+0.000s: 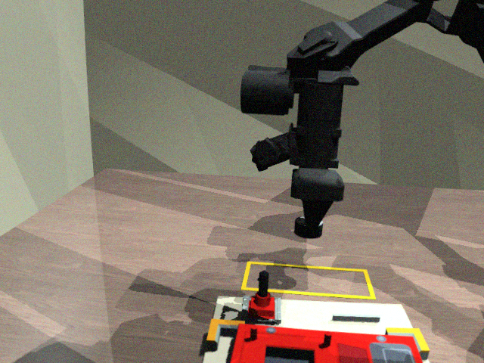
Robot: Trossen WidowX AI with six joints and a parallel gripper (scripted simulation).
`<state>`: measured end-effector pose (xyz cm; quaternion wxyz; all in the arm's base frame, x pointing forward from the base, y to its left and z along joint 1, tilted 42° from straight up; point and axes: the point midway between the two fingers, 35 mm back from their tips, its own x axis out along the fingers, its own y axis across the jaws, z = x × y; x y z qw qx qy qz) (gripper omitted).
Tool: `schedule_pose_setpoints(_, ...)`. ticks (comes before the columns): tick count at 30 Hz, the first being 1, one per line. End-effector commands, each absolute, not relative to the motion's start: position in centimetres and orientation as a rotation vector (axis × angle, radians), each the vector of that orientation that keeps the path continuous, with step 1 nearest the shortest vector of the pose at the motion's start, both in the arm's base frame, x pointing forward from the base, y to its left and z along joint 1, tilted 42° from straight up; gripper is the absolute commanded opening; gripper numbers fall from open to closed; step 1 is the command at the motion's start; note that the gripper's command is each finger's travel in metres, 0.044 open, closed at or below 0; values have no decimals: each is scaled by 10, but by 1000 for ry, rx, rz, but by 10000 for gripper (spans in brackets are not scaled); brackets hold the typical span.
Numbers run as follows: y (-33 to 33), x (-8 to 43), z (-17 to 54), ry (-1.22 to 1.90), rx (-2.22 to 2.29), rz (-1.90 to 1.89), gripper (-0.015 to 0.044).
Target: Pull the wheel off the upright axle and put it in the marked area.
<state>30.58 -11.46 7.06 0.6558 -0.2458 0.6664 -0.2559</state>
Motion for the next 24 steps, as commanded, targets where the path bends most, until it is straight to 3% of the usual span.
schedule_pose_setpoints(1,-127,305,56,1520,-562,-579,0)
schedule_pose_setpoints(17,-168,300,12,1519,-566,-583,0)
schedule_pose_setpoints(24,-166,300,15,1521,-565,-589,184)
